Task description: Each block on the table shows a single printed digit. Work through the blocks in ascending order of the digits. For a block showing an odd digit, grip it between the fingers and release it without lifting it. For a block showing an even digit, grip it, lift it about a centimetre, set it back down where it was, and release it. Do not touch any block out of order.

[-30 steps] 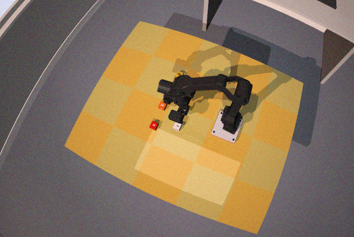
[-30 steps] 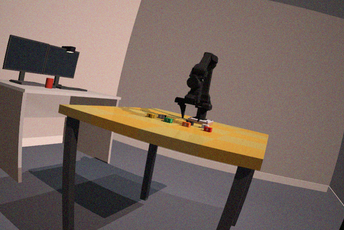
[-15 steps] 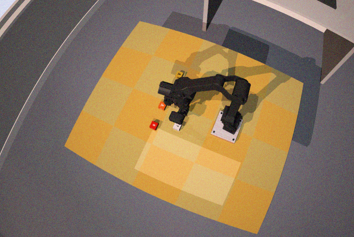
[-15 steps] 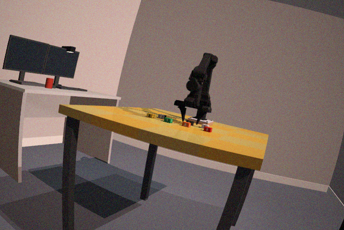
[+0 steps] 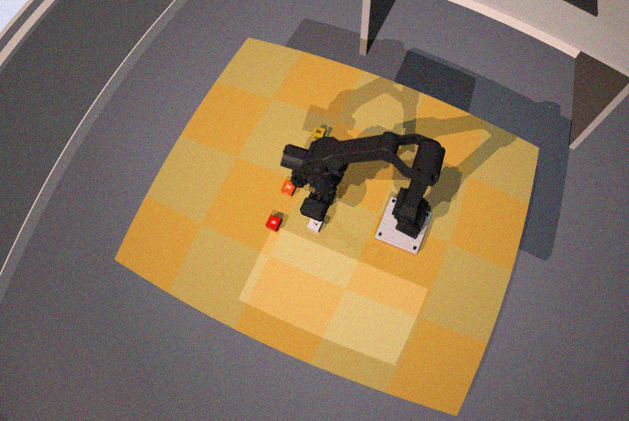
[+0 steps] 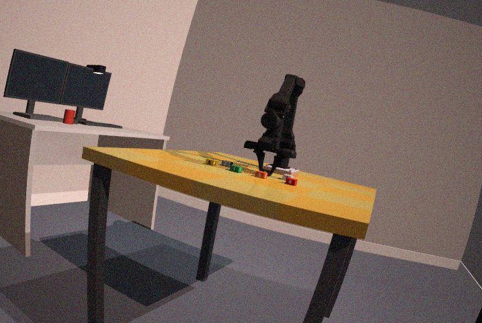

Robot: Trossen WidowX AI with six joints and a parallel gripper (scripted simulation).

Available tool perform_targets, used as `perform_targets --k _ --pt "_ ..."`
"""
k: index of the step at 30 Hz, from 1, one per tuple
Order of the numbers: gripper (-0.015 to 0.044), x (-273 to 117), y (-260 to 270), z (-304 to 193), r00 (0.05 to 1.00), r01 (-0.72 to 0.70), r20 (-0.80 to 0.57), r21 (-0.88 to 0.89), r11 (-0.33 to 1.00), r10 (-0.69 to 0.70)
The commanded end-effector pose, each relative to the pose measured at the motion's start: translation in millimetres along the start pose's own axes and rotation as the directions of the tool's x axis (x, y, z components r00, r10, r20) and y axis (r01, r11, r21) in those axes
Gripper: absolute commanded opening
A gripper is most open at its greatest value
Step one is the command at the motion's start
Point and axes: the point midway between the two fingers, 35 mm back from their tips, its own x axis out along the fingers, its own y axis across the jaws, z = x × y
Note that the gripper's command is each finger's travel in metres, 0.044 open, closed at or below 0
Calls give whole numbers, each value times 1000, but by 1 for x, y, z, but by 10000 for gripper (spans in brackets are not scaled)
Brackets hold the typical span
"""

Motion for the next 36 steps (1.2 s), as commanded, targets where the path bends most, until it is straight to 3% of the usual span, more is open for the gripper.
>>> perform_targets --k 1,23,33,36 --pt "120 0 0 0 1000 2 2 3 1000 -2" --pt "120 0 0 0 1000 2 2 3 1000 -2" --pt "383 0 0 0 1000 2 2 3 1000 -2" --pt "400 0 0 0 1000 2 2 3 1000 -2"
